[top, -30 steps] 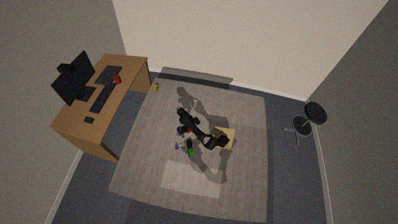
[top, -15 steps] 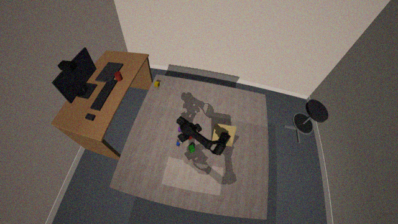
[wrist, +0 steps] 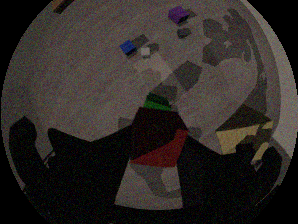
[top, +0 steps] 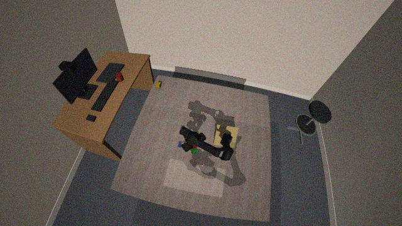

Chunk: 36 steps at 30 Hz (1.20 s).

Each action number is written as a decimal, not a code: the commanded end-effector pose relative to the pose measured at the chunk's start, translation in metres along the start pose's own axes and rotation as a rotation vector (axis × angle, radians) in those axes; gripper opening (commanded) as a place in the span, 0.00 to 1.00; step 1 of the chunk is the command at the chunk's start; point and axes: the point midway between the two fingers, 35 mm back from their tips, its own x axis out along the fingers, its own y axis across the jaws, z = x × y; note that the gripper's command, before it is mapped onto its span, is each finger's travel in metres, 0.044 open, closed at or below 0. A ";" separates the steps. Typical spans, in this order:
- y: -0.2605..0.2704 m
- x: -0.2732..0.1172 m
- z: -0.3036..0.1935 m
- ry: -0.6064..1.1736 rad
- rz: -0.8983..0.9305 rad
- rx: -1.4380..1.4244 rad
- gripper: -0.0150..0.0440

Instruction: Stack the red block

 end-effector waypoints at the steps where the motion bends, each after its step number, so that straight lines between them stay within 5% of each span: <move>1: 0.001 0.010 -0.004 0.007 0.005 0.004 0.25; 36: 0.000 0.040 -0.004 0.005 0.000 0.000 0.30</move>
